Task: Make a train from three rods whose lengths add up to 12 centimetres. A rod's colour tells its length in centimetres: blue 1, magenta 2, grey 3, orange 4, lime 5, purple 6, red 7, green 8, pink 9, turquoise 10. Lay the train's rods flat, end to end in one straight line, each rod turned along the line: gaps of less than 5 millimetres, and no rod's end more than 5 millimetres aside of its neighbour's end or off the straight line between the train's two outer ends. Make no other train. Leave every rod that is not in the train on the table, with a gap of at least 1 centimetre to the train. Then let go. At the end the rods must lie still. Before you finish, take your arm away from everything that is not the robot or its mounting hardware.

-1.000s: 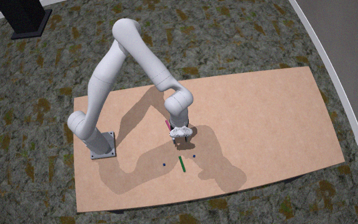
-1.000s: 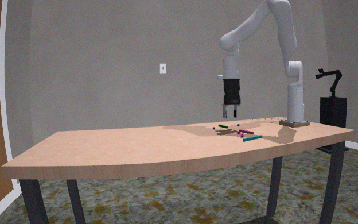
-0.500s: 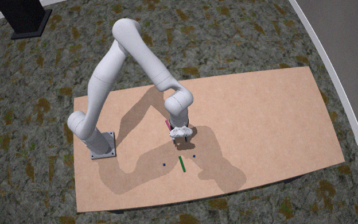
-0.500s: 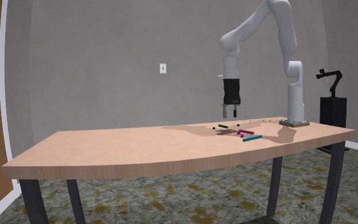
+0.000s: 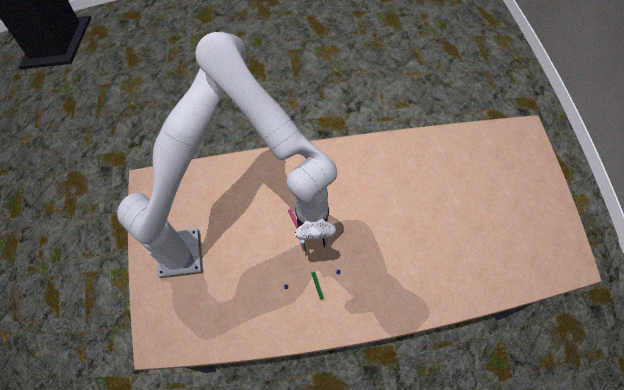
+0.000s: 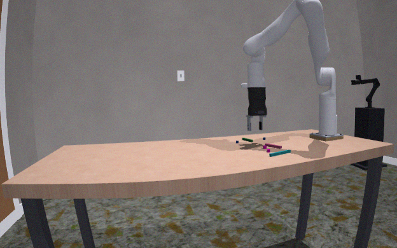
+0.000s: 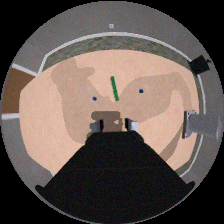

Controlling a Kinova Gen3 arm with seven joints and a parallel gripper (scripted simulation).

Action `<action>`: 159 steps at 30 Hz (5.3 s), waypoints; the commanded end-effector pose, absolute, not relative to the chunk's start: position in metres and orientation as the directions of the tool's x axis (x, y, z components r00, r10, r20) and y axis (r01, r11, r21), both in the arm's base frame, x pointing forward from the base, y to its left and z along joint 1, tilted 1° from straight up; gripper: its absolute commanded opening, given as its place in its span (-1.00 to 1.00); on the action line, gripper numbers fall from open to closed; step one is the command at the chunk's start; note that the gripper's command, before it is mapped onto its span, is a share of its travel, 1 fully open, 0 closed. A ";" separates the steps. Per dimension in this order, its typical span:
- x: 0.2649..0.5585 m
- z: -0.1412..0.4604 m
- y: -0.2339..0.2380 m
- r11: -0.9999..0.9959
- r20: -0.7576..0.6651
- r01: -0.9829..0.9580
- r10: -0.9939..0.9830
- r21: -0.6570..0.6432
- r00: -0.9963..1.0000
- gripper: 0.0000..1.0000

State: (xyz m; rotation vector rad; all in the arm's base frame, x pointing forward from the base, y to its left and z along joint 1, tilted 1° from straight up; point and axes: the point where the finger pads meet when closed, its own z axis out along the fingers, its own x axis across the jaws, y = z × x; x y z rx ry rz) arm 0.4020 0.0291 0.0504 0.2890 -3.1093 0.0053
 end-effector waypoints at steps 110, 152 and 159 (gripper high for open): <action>0.470 0.013 -0.029 0.937 0.015 0.349 0.349 -0.010 -0.937 0.07; 0.470 0.006 -0.029 0.937 0.015 0.349 0.349 -0.010 -0.937 0.07; 0.470 0.006 -0.029 0.937 0.015 0.349 0.349 -0.010 -0.937 0.07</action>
